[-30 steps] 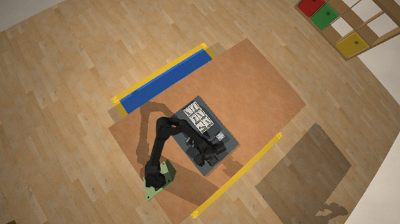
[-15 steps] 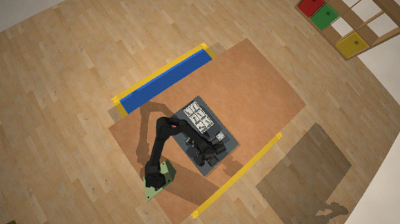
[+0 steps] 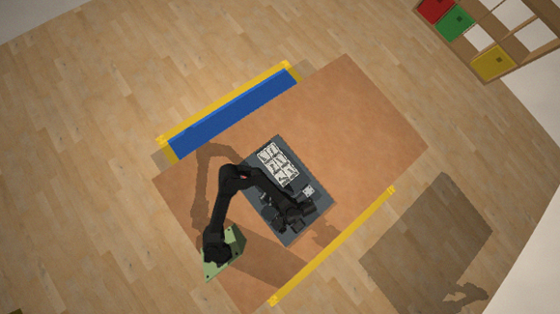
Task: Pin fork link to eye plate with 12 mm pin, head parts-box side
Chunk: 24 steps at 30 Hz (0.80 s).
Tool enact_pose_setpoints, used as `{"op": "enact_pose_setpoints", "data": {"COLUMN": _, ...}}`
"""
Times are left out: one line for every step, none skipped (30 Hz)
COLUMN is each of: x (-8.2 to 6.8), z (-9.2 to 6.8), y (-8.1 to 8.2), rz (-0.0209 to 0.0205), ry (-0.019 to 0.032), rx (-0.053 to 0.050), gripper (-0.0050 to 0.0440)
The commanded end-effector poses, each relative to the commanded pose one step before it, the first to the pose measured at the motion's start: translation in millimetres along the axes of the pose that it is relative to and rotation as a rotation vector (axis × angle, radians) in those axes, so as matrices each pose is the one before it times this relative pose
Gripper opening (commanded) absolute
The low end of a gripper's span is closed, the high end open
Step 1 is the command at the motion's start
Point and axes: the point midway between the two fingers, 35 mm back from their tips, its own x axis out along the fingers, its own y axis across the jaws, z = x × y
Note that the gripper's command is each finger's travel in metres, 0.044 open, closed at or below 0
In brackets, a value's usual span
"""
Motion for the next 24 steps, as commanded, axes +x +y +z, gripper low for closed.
{"op": "enact_pose_setpoints", "data": {"x": 1.03, "z": 2.56, "y": 1.45, "rz": 0.00252, "ry": -0.00546, "rx": 0.012, "gripper": 0.013}}
{"op": "enact_pose_setpoints", "data": {"x": 0.0, "z": 0.0, "y": 0.0, "rz": 0.0, "ry": 0.0, "rx": 0.0, "gripper": 0.013}}
{"op": "enact_pose_setpoints", "data": {"x": -0.08, "z": -0.2, "y": -0.12, "rz": 0.0, "ry": 0.0, "rx": 0.0, "gripper": 0.013}}
{"op": "enact_pose_setpoints", "data": {"x": -0.12, "z": -0.36, "y": -0.18, "rz": 0.0, "ry": 0.0, "rx": 0.0001, "gripper": 0.013}}
{"op": "enact_pose_setpoints", "data": {"x": -0.18, "z": -0.61, "y": -0.25, "rz": 0.0, "ry": 0.0, "rx": 0.0001, "gripper": 0.013}}
{"op": "enact_pose_setpoints", "data": {"x": -0.17, "z": -0.72, "y": -0.24, "rz": 0.0, "ry": 0.0, "rx": 0.0001, "gripper": 0.013}}
{"op": "enact_pose_setpoints", "data": {"x": -0.17, "z": -0.94, "y": -0.25, "rz": 0.0, "ry": 0.0, "rx": 0.0001, "gripper": 0.013}}
{"op": "enact_pose_setpoints", "data": {"x": -0.08, "z": -0.72, "y": -0.12, "rz": 0.0, "ry": 0.0, "rx": 0.0001, "gripper": 0.013}}
{"op": "enact_pose_setpoints", "data": {"x": -0.03, "z": -0.69, "y": -0.05, "rz": 0.0, "ry": 0.0, "rx": 0.0, "gripper": 0.013}}
{"op": "enact_pose_setpoints", "data": {"x": 0.01, "z": -0.43, "y": 0.02, "rz": 0.0, "ry": 0.0, "rx": 0.0, "gripper": 0.013}}
{"op": "enact_pose_setpoints", "data": {"x": 0.03, "z": -0.34, "y": 0.03, "rz": 0.0, "ry": 0.0, "rx": 0.0, "gripper": 0.013}}
{"op": "enact_pose_setpoints", "data": {"x": 0.03, "z": -0.32, "y": 0.04, "rz": 0.0, "ry": 0.0, "rx": 0.0, "gripper": 0.013}}
{"op": "enact_pose_setpoints", "data": {"x": 0.03, "z": -0.33, "y": 0.04, "rz": 0.0, "ry": 0.0, "rx": 0.0, "gripper": 0.013}}
{"op": "enact_pose_setpoints", "data": {"x": 0.03, "z": -0.33, "y": 0.04, "rz": 0.0, "ry": 0.0, "rx": 0.0, "gripper": 0.013}}
{"op": "enact_pose_setpoints", "data": {"x": 0.03, "z": -0.33, "y": 0.04, "rz": 0.0, "ry": 0.0, "rx": 0.0, "gripper": 0.013}}
{"op": "enact_pose_setpoints", "data": {"x": 0.0, "z": 0.0, "y": 0.0, "rz": 0.0, "ry": 0.0, "rx": 0.0, "gripper": 0.013}}
{"op": "enact_pose_setpoints", "data": {"x": 0.0, "z": 0.0, "y": 0.0, "rz": 0.0, "ry": 0.0, "rx": 0.0, "gripper": 0.013}}
{"op": "enact_pose_setpoints", "data": {"x": 0.04, "z": -0.4, "y": 0.05, "rz": 0.0, "ry": 0.0, "rx": 0.0, "gripper": 0.013}}
{"op": "enact_pose_setpoints", "data": {"x": 0.04, "z": -0.46, "y": 0.06, "rz": 0.0, "ry": 0.0, "rx": 0.0, "gripper": 0.013}}
{"op": "enact_pose_setpoints", "data": {"x": 0.04, "z": -0.44, "y": 0.05, "rz": 0.0, "ry": 0.0, "rx": 0.0, "gripper": 0.013}}
{"op": "enact_pose_setpoints", "data": {"x": 0.06, "z": -0.58, "y": 0.07, "rz": 0.0, "ry": 0.0, "rx": 0.0, "gripper": 0.013}}
{"op": "enact_pose_setpoints", "data": {"x": 0.04, "z": -0.42, "y": 0.05, "rz": 0.0, "ry": 0.0, "rx": 0.0, "gripper": 0.013}}
{"op": "enact_pose_setpoints", "data": {"x": 0.03, "z": -0.34, "y": 0.04, "rz": 0.0, "ry": 0.0, "rx": 0.0, "gripper": 0.013}}
{"op": "enact_pose_setpoints", "data": {"x": 0.03, "z": -0.33, "y": 0.04, "rz": 0.0, "ry": 0.0, "rx": 0.0, "gripper": 0.013}}
